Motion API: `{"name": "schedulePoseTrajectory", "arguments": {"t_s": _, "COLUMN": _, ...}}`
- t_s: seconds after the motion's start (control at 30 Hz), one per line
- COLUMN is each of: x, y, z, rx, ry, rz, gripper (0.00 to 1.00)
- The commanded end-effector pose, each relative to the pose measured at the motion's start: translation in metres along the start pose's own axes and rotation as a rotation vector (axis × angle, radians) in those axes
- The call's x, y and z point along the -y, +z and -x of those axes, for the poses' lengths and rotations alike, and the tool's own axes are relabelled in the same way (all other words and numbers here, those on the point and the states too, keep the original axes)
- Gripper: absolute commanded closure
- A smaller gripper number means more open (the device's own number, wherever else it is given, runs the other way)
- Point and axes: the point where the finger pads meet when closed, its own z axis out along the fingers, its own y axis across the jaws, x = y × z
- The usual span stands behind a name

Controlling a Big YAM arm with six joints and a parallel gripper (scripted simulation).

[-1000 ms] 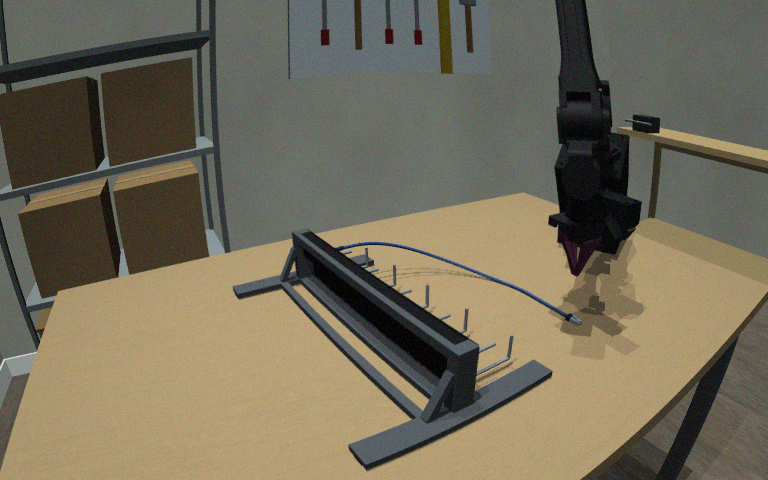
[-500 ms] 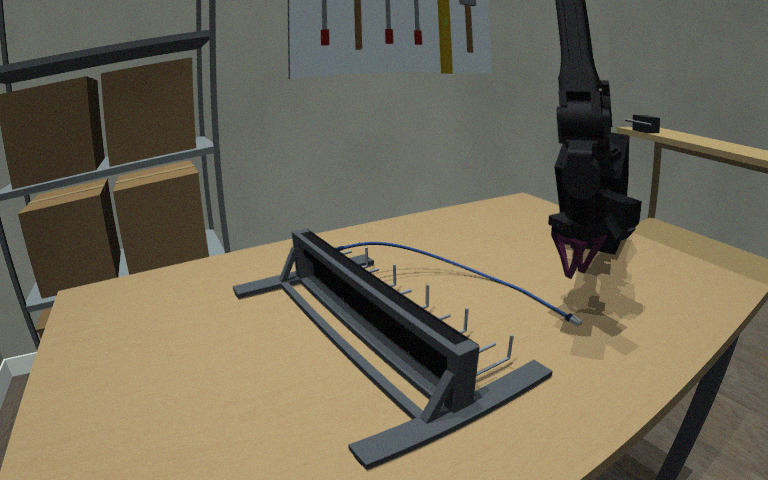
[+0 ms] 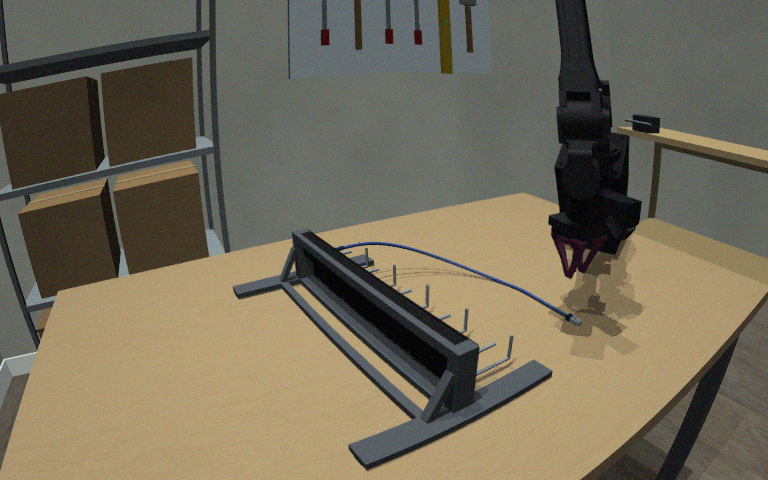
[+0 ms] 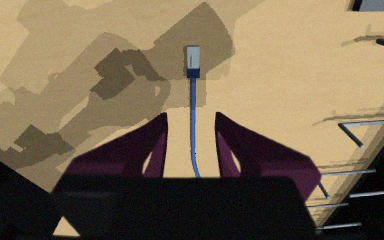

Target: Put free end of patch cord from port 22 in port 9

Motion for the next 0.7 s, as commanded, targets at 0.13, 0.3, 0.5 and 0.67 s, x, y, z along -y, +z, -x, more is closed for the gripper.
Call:
{"name": "schedulePoseTrajectory", "arguments": {"t_s": 0.13, "x": 0.0254, "y": -0.0093, "z": 0.0149, "rx": 0.038, "ry": 0.018, "rz": -0.058, "gripper": 0.64}}
{"name": "schedulePoseTrajectory", "arguments": {"t_s": 0.3, "x": 0.0253, "y": -0.0086, "z": 0.015, "rx": 0.037, "ry": 0.018, "rz": -0.056, "gripper": 0.64}}
{"name": "schedulePoseTrajectory", "arguments": {"t_s": 0.5, "x": 0.0252, "y": -0.0076, "z": 0.015, "rx": 0.035, "ry": 0.017, "rz": -0.054, "gripper": 0.64}}
{"name": "schedulePoseTrajectory", "arguments": {"t_s": 0.67, "x": 0.0241, "y": -0.0054, "z": 0.0143, "rx": 0.032, "ry": 0.017, "rz": -0.05, "gripper": 0.64}}
